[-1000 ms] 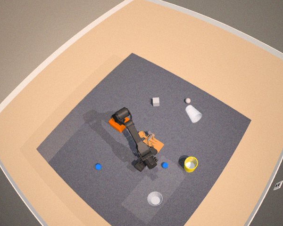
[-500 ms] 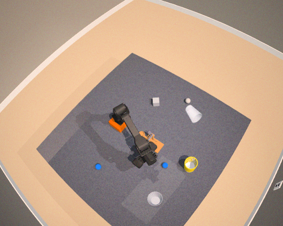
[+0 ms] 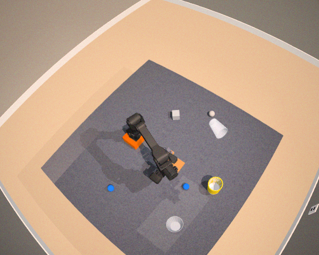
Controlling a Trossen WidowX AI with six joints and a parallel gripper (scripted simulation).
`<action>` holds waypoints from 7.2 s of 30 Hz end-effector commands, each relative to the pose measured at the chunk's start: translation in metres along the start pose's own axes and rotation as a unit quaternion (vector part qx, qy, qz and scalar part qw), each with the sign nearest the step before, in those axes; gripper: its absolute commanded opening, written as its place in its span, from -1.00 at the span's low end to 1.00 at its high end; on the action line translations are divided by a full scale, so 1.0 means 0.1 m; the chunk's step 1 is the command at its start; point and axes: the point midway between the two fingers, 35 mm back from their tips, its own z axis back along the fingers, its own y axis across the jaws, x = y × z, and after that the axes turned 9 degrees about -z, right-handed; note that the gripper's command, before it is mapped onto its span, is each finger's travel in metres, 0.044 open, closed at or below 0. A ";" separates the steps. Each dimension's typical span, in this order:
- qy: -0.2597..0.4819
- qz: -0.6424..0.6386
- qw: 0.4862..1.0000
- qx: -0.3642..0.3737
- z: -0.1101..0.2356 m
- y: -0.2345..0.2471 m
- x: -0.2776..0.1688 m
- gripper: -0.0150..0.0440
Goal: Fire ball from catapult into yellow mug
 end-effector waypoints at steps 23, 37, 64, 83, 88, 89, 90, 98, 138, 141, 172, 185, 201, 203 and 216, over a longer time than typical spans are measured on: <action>0.134 0.009 0.991 -0.017 -0.35 0.84 -1.24 -0.49; 0.156 0.011 0.987 -0.028 -0.51 0.91 -1.48 -0.49; 0.151 0.014 0.988 -0.027 -0.65 0.91 -1.45 -0.14; 0.055 0.019 0.998 -0.008 0.28 0.96 -1.17 1.00; -0.030 0.030 0.999 0.007 0.42 1.05 -0.59 1.00; -0.046 0.032 0.998 0.010 0.45 1.07 -0.47 1.00; -0.063 0.034 0.997 0.012 0.49 1.09 -0.36 1.00; -0.198 0.054 0.978 0.030 0.83 1.24 0.53 1.00; -0.384 0.081 0.919 0.042 1.48 1.41 1.62 0.47; -0.384 0.081 0.919 0.042 1.48 1.41 1.62 0.20; -0.262 0.187 0.946 -0.021 0.84 1.83 1.02 -0.49; -0.133 0.316 0.934 -0.096 0.33 2.04 0.28 -0.49; 0.019 0.476 0.858 -0.191 -0.04 2.00 -0.63 -0.49; 0.038 0.495 0.844 -0.203 -0.07 1.98 -0.74 -0.49; 0.154 0.611 0.725 -0.278 -0.16 1.75 -1.38 -0.49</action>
